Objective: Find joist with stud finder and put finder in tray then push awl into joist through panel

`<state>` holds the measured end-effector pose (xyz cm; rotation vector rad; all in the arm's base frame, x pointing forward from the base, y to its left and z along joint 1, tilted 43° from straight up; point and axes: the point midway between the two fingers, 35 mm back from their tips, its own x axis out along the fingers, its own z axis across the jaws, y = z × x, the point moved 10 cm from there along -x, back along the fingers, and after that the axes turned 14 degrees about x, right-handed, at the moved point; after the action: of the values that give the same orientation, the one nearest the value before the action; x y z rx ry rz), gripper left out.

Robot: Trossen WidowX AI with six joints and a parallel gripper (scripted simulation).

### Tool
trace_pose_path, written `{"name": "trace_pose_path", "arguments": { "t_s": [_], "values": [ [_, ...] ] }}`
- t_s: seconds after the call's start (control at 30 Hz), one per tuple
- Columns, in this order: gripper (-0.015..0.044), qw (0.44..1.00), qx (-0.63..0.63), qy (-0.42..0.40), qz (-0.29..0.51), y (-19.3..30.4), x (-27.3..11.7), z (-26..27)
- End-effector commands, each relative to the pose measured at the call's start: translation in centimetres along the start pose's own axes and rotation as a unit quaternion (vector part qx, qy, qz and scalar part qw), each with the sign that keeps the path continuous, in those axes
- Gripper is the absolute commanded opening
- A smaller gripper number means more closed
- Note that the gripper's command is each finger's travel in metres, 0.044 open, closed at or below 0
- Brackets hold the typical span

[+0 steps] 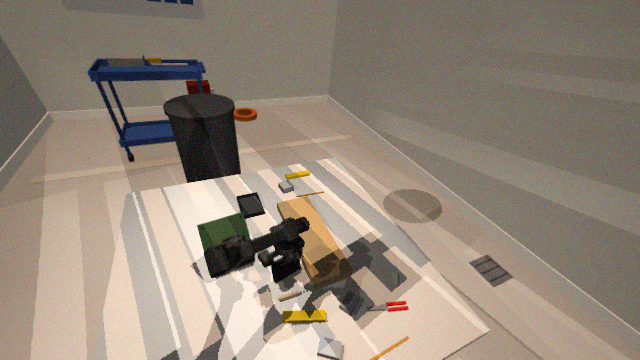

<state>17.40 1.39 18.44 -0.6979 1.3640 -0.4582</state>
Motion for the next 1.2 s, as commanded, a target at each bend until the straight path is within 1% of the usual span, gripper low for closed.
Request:
{"name": "trace_pose_path", "arguments": {
  "t_s": [0.0, 1.17],
  "values": [
    [0.0, 1.0, 0.002, -0.003, 0.013, -0.4, -0.2, 0.2],
    [0.0, 0.994, -0.001, 0.022, 0.103, -2.6, 0.2, 0.7]
  ]
}}
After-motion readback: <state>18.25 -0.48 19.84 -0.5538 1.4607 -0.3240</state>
